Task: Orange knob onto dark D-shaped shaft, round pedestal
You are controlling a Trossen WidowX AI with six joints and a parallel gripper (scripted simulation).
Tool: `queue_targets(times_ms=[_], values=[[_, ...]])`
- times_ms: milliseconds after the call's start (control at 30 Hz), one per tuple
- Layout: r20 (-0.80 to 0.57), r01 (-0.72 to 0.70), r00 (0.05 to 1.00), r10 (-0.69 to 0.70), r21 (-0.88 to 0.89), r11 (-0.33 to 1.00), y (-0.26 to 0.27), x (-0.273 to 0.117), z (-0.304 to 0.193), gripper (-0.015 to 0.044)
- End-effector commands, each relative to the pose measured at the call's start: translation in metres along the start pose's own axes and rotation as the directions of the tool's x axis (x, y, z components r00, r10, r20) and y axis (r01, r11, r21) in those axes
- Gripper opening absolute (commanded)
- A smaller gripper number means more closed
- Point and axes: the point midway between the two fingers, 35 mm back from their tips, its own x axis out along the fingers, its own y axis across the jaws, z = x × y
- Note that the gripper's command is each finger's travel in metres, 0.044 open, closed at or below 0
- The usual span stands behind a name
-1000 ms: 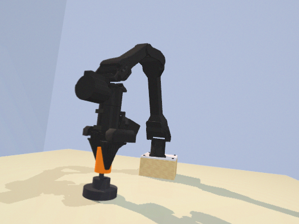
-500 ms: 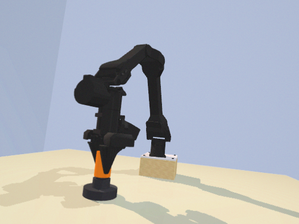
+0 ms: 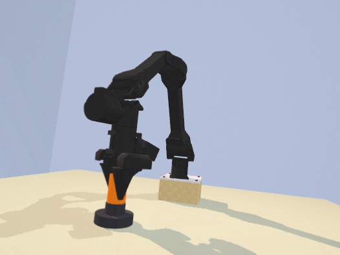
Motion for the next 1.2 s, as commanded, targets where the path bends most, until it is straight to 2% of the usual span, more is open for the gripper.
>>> queue_targets(times_ms=[0,433,633,867,1167], values=[[0.000,0.000,1.000,0.000,0.000,1.000,0.000,0.000,0.000,0.0105],[0.000,0.000,1.000,0.000,0.000,1.000,0.000,0.000,0.000,0.0440],[-0.001,0.000,1.000,0.000,0.000,1.000,0.000,-0.003,0.000,0.0440],[-0.001,0.000,1.000,0.000,0.001,1.000,-0.001,-0.093,-0.001,0.0440],[-0.001,0.001,1.000,-0.001,0.000,1.000,-0.003,-0.096,-0.004,0.0440]])
